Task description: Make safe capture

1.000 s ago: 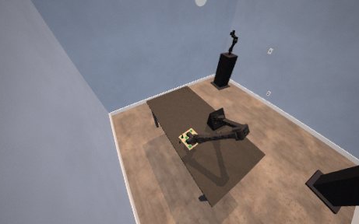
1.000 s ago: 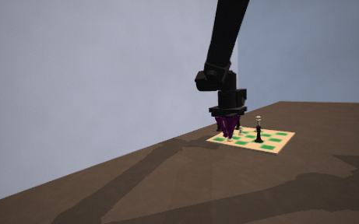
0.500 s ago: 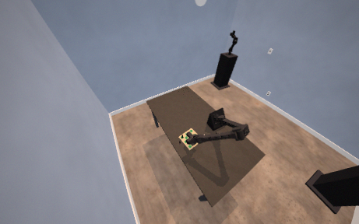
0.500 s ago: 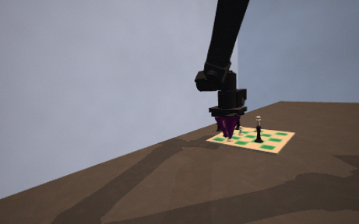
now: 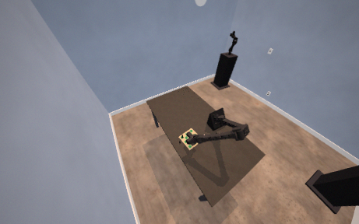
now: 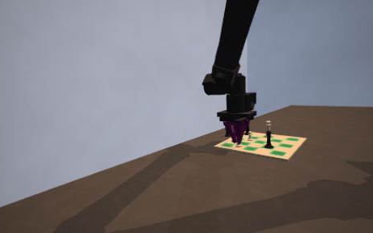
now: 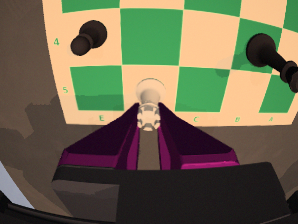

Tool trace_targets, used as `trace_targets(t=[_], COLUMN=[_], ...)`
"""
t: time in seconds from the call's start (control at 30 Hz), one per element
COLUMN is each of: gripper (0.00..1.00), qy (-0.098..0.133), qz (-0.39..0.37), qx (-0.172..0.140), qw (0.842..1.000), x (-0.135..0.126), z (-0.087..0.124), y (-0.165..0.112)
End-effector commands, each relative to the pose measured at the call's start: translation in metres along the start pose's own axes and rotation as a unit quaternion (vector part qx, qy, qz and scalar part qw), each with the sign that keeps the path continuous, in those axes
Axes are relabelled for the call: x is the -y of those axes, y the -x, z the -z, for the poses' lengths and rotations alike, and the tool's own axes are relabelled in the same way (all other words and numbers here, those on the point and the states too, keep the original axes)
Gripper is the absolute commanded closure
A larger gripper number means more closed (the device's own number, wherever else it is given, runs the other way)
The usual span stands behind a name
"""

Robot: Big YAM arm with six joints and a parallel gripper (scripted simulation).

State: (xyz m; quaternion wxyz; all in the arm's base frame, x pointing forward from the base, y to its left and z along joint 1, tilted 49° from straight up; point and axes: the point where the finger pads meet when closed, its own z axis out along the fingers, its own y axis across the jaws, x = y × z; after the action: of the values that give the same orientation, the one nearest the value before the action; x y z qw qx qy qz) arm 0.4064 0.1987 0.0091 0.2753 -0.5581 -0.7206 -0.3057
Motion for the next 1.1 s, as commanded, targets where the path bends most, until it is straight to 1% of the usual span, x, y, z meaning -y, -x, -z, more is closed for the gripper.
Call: trace_targets(t=[0.0,0.27,0.3,0.37,0.4,0.47,0.5,0.63,0.67,0.73,0.77,1.07], gripper=[1.0,1.0,0.92,0.92,0.85,0.85,0.78,0.78,0.71,0.71,0.64,0.64], qy=[0.013,0.013,0.013,0.013,0.013,0.013,0.013,0.013,0.013,0.013,0.013,0.013], qz=[0.023,0.023,0.023,0.023,0.023,0.023,0.023,0.023,0.023,0.023,0.023,0.023], qx=[0.003,0.003,0.003,0.003,0.003,0.003,0.003,0.003,0.003,0.003,0.003,0.003], qw=[1.0,1.0,1.0,1.0,1.0,1.0,1.0,1.0,1.0,1.0,1.0,1.0], x=[-0.0135,-0.0135,-0.0135,-0.0135,-0.0135,-0.0135,-0.0135,-0.0135,-0.0135,-0.0135,-0.0135,-0.0136], z=[0.0061,0.0061,0.0061,0.0061,0.0061,0.0061,0.0061,0.0061,0.0061,0.0061,0.0061,0.0063], y=[-0.0085,-0.0085,-0.0085,-0.0085,-0.0085,-0.0085,-0.0085,-0.0085,-0.0085,-0.0085,-0.0085,-0.0084])
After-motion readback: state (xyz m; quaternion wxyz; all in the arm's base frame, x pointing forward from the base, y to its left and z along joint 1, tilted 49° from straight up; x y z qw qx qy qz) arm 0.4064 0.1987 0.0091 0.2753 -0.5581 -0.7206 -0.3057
